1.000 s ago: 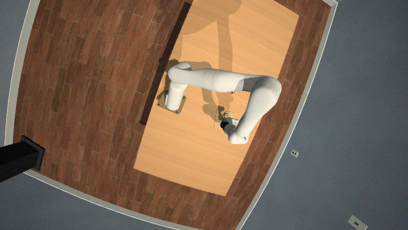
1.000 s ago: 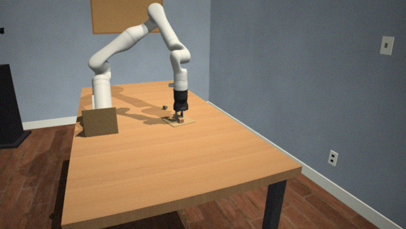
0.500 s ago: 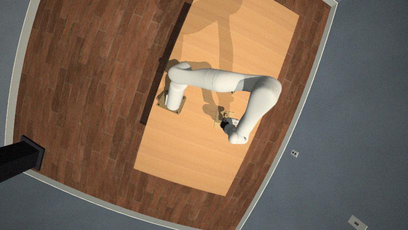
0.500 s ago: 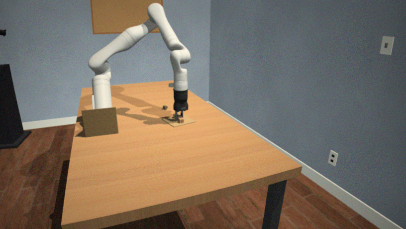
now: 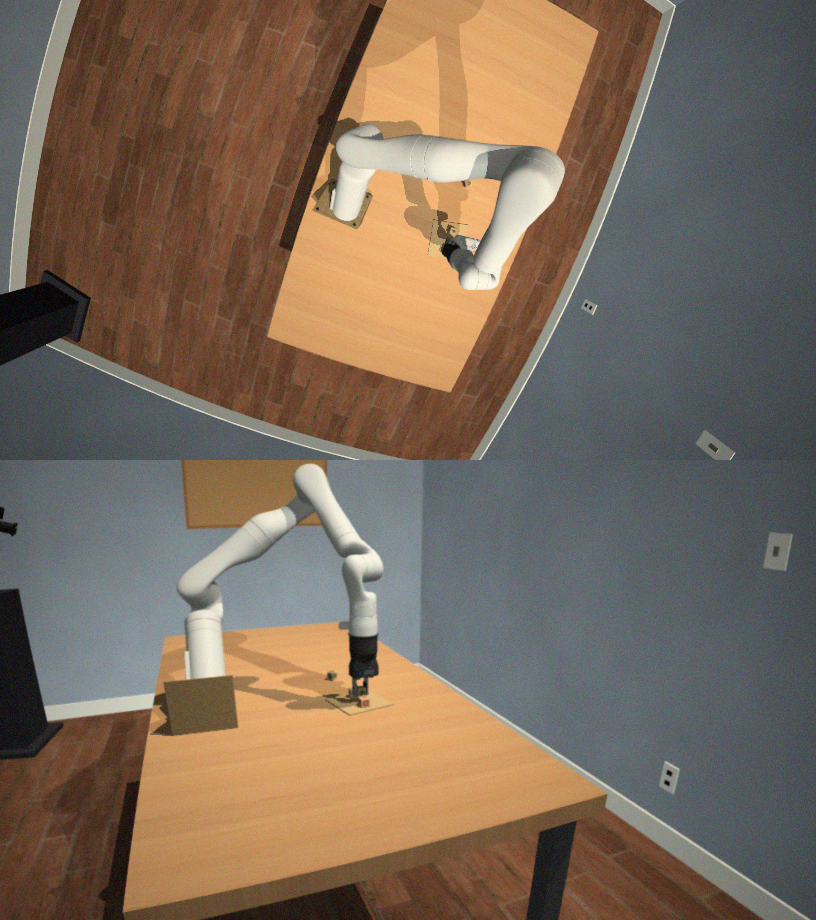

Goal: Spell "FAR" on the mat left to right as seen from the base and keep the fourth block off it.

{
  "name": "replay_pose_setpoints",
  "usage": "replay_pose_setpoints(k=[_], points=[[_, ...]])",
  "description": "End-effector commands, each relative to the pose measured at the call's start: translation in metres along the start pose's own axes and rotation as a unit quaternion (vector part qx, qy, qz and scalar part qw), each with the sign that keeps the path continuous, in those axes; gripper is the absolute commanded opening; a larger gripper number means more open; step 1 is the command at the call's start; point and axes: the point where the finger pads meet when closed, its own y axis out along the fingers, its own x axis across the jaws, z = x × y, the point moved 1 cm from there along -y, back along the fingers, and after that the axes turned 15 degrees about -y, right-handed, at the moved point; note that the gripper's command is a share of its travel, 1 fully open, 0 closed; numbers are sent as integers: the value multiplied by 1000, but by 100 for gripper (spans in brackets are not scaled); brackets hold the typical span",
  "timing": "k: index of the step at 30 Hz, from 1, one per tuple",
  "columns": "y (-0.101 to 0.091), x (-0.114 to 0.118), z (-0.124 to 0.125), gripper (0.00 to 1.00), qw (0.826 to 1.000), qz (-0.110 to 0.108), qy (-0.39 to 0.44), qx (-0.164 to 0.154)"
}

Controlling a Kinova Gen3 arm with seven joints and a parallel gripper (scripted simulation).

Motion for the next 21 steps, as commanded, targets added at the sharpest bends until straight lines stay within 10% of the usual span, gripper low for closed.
replay_pose_setpoints(k=[1, 10, 21], points=[[-21, 3, -2, 49, 1000, -3, 0, -3], [-80, 3, -1, 49, 1000, -3, 0, -3], [-84, 0, 0, 49, 1000, -1, 3, -1]])
